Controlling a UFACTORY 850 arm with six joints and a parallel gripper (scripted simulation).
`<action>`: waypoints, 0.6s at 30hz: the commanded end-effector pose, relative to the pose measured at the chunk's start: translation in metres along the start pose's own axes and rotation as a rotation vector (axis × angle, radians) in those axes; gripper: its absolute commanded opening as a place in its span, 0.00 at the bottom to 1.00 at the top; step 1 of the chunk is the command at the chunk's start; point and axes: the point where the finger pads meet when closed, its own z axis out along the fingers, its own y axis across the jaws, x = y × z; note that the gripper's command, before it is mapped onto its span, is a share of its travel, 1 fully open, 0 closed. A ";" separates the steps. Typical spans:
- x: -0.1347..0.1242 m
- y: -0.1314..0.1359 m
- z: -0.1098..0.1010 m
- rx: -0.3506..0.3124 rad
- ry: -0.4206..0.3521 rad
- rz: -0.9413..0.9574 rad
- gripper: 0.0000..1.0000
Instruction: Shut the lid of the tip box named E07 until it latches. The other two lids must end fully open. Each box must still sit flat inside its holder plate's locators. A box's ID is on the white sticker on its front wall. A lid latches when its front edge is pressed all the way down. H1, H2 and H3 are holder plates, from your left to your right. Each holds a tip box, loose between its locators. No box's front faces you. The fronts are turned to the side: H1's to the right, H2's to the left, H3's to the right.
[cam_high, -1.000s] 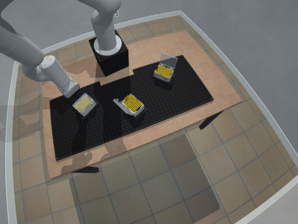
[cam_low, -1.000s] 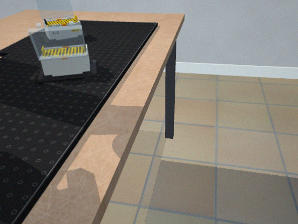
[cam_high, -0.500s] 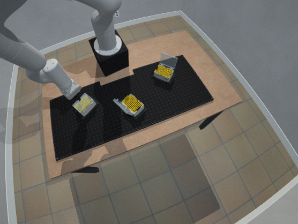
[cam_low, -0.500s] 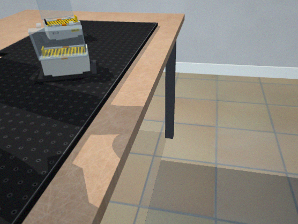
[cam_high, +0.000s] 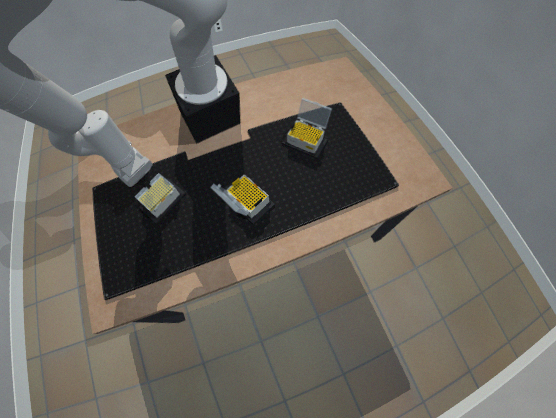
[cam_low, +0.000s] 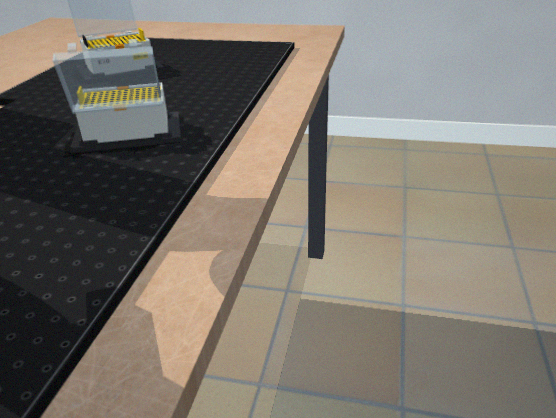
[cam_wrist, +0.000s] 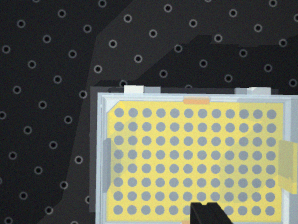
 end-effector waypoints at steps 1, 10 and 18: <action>0.000 0.001 0.000 -0.001 0.000 0.000 0.00; 0.000 0.001 0.001 -0.001 0.000 0.000 0.00; 0.000 0.001 0.002 -0.001 0.000 0.000 0.00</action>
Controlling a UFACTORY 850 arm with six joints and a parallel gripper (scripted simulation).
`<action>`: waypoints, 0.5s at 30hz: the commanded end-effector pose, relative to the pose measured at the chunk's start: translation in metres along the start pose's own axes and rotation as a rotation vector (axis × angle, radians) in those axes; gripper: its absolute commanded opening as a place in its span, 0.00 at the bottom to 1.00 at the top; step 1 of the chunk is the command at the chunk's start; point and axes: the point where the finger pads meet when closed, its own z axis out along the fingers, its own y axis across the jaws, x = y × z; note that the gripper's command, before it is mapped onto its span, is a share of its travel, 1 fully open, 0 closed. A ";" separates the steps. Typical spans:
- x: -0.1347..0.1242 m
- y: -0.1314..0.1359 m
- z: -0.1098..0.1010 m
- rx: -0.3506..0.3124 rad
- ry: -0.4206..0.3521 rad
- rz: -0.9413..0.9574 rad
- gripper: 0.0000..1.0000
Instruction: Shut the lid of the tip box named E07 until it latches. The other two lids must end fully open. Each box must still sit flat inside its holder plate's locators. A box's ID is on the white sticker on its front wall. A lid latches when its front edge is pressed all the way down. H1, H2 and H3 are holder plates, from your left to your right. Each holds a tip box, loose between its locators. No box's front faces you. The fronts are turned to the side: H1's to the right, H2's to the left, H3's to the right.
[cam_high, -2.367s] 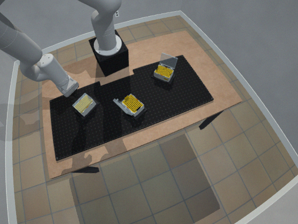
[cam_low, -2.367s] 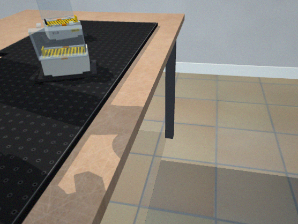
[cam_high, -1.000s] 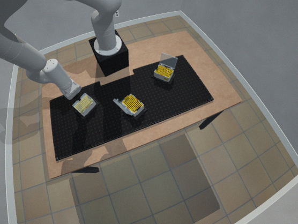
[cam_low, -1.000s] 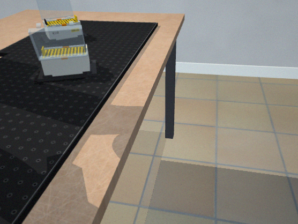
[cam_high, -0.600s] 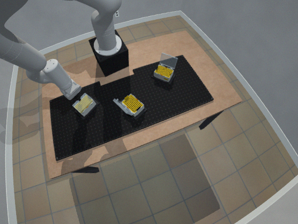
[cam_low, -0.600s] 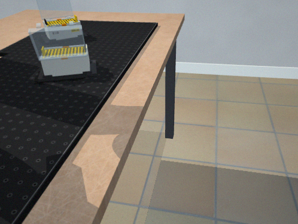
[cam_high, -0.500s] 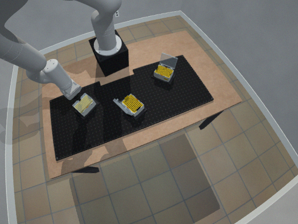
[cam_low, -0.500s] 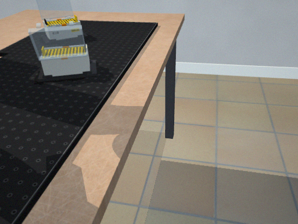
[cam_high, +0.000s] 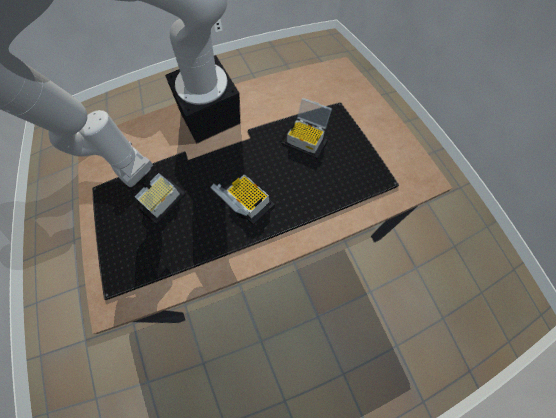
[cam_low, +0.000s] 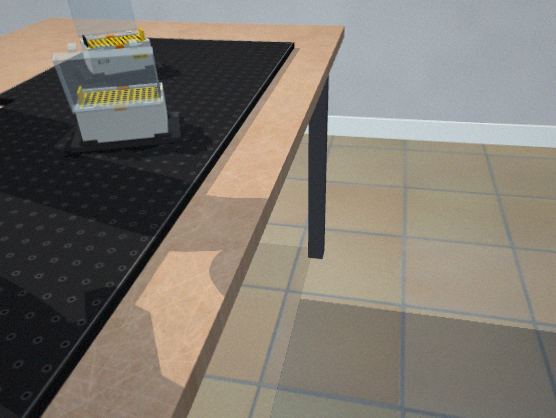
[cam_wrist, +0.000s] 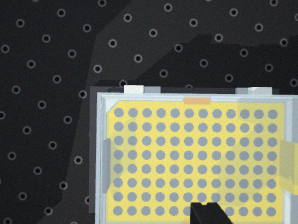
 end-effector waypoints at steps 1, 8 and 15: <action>0.000 0.001 0.000 -0.001 0.000 0.000 0.00; 0.000 0.001 0.001 -0.001 0.000 0.000 0.00; 0.000 0.001 0.001 -0.001 0.000 0.000 0.00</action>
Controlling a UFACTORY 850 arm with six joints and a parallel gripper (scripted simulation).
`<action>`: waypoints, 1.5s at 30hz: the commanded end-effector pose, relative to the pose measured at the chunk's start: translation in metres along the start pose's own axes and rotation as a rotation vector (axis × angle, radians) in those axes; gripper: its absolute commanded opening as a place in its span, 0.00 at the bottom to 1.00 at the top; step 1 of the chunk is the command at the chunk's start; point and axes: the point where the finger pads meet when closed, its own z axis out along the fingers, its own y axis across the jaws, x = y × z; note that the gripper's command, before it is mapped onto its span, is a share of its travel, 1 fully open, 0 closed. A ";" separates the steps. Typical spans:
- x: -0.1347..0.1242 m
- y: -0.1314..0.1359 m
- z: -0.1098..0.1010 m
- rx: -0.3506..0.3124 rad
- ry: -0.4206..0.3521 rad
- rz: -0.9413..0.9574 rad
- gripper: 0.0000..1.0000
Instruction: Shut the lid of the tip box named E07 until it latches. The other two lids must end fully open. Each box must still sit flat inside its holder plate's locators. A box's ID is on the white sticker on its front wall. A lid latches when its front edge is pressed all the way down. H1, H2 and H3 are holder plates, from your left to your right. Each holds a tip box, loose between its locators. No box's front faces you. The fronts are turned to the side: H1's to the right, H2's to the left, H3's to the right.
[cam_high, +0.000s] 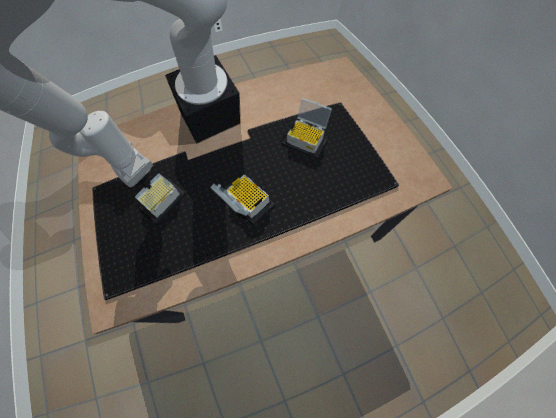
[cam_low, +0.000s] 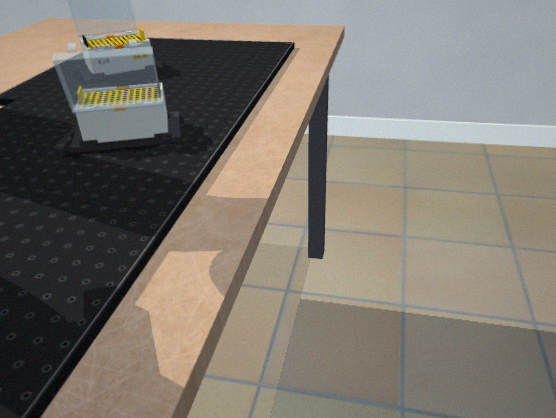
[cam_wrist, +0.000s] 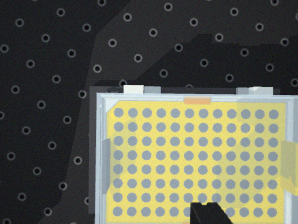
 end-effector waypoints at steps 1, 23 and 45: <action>0.000 0.001 0.000 -0.001 0.000 0.000 0.00; 0.000 0.000 -0.011 -0.001 0.000 0.000 0.00; 0.000 0.000 -0.044 -0.001 0.000 0.000 0.00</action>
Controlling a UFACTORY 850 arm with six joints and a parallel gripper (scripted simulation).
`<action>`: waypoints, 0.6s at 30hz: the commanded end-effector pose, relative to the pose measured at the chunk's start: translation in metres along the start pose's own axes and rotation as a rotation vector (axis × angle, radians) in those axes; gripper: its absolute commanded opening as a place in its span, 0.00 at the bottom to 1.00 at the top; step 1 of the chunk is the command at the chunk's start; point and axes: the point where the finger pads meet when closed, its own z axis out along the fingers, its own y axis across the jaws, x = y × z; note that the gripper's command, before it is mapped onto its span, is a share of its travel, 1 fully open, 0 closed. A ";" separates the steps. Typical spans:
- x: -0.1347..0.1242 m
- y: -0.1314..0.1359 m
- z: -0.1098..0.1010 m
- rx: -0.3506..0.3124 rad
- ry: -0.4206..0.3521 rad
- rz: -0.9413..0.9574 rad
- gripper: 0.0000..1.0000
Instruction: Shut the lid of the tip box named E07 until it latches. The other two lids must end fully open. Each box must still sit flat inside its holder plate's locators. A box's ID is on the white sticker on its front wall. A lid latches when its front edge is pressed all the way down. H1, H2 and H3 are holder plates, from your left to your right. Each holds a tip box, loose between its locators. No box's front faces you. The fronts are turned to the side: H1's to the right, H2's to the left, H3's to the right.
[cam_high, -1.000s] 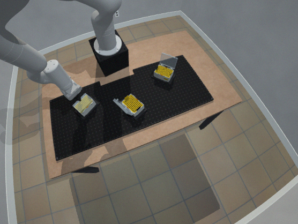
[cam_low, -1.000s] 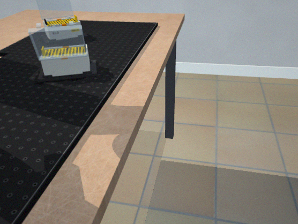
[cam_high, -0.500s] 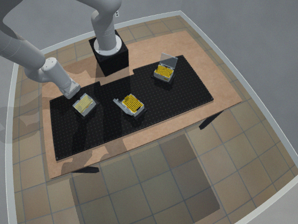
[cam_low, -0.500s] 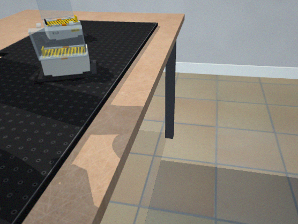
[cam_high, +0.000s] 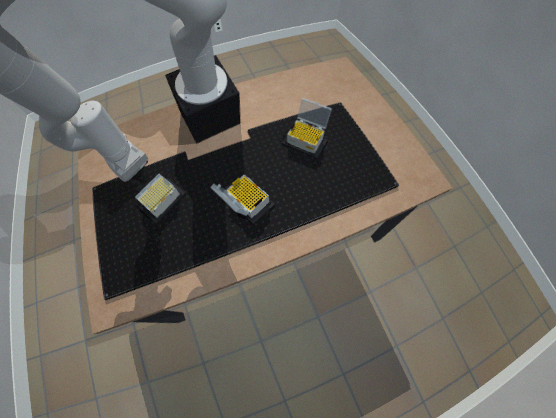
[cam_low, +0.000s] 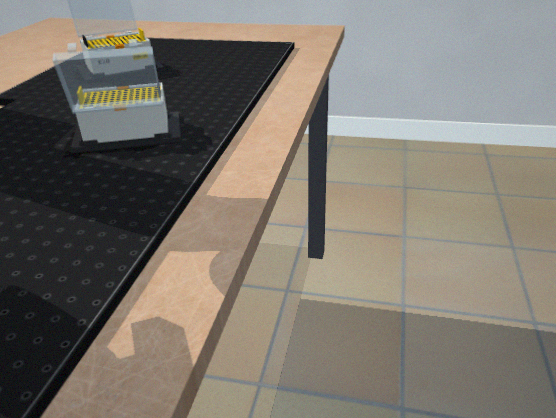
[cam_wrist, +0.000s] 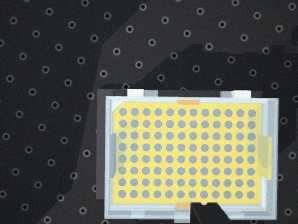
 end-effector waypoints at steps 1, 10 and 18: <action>0.000 0.001 -0.010 0.000 0.001 0.000 0.00; 0.000 0.001 -0.013 0.000 0.001 0.000 0.00; 0.000 0.001 -0.013 0.000 0.001 0.000 0.00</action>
